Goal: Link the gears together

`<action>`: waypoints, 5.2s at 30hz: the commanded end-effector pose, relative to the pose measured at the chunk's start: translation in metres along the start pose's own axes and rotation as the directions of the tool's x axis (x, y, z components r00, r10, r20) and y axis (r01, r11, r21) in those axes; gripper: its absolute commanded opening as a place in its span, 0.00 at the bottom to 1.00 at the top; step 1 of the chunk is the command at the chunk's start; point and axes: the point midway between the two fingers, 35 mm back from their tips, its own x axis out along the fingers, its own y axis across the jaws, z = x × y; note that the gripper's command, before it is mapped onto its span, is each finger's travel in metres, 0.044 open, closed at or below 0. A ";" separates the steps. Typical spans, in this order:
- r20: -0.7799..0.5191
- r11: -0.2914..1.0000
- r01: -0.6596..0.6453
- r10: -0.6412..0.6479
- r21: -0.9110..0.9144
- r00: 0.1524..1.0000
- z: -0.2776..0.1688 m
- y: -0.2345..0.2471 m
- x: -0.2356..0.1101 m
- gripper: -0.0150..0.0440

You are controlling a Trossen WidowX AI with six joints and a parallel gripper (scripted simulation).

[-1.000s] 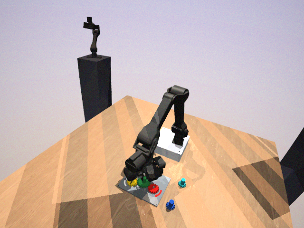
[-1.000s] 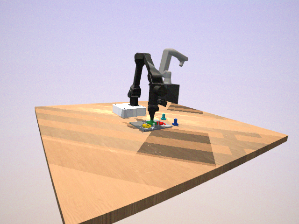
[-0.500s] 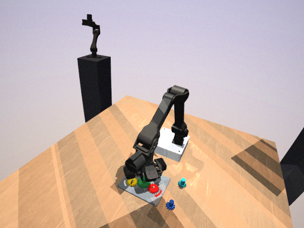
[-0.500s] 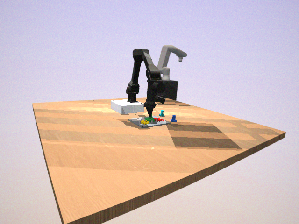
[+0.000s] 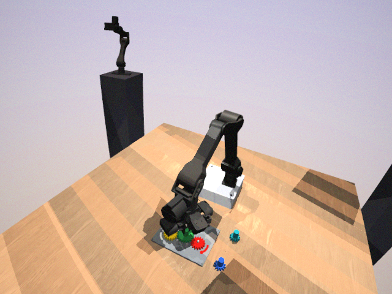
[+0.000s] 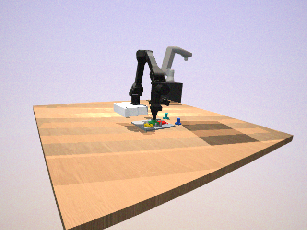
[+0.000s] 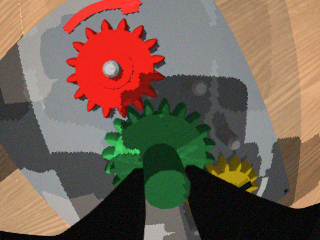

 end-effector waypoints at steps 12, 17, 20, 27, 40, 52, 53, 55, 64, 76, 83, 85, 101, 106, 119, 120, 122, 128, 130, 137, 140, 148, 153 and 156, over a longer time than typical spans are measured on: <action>-0.003 1.000 0.002 -0.002 -0.014 1.000 -0.001 0.000 0.001 0.25; -0.003 0.997 0.003 -0.002 0.081 1.000 -0.001 -0.001 0.002 0.25; -0.003 0.993 0.003 -0.002 0.116 1.000 0.000 -0.001 0.001 0.30; -0.003 0.997 0.002 -0.002 0.080 1.000 -0.001 0.000 -0.002 0.49; 0.000 0.997 0.000 0.000 0.082 1.000 0.000 0.000 -0.042 0.54; 0.000 0.997 0.000 0.000 0.082 1.000 -0.002 0.005 -0.090 1.00; 0.000 0.997 0.000 0.000 0.082 1.000 -0.002 0.005 -0.090 1.00; 0.000 0.997 0.000 0.000 0.082 1.000 -0.002 0.005 -0.090 1.00; 0.000 0.997 0.000 0.000 0.082 1.000 -0.002 0.005 -0.090 1.00; 0.000 0.997 0.000 0.000 0.082 1.000 -0.002 0.005 -0.090 1.00; 0.000 0.997 0.000 0.000 0.082 1.000 -0.002 0.005 -0.090 1.00; 0.000 0.997 0.000 0.000 0.082 1.000 -0.002 0.005 -0.090 1.00; 0.009 0.997 -0.006 0.005 0.082 1.000 0.075 0.049 -0.101 1.00; 0.033 0.997 -0.013 0.011 0.081 0.999 0.130 0.105 -0.112 1.00; 0.020 0.996 -0.027 0.025 0.082 0.999 0.193 0.257 -0.135 1.00; 0.019 0.996 -0.027 0.025 0.082 0.999 0.193 0.259 -0.136 1.00; 0.019 0.996 -0.027 0.025 0.082 0.999 0.193 0.259 -0.136 1.00; 0.019 0.996 -0.027 0.025 0.082 0.999 0.193 0.259 -0.136 1.00; 0.019 0.996 -0.027 0.025 0.082 0.999 0.193 0.259 -0.136 1.00; 0.019 0.996 -0.027 0.025 0.082 0.999 0.193 0.259 -0.136 1.00; 0.019 0.996 -0.027 0.025 0.082 0.999 0.193 0.259 -0.136 1.00; 0.019 0.996 -0.027 0.025 0.082 0.999 0.193 0.259 -0.136 1.00; 0.019 0.996 -0.027 0.025 0.082 0.999 0.193 0.259 -0.136 1.00; 0.019 0.996 -0.027 0.025 0.082 0.999 0.193 0.259 -0.136 1.00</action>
